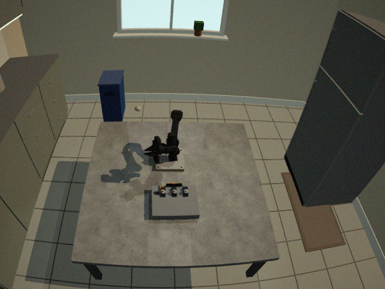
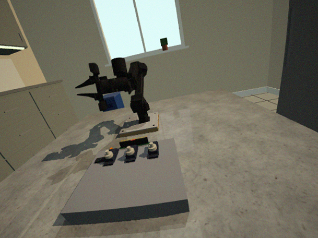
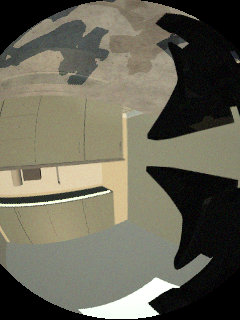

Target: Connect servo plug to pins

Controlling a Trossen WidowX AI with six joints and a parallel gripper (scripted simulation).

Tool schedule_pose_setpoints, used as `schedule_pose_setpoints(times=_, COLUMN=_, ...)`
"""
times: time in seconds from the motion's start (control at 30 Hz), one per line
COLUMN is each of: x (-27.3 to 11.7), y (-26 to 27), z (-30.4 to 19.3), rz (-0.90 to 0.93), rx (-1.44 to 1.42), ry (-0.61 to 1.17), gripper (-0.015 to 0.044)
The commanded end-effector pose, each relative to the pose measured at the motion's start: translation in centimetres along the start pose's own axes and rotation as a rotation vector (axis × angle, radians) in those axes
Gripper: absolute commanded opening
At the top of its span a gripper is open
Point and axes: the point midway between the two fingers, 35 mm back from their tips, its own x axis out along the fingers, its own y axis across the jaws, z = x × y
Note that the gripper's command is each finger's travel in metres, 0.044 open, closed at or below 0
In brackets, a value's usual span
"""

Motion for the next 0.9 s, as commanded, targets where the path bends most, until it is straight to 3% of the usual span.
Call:
schedule_pose_setpoints(times=0.0, x=0.0, y=0.8, z=-1.5, rz=0.007, rx=-0.079, ry=0.072, gripper=0.0115)
schedule_pose_setpoints(times=0.87, x=-2.2, y=2.9, z=-10.1, rz=0.150, rx=-0.629, ry=0.522, gripper=0.0115)
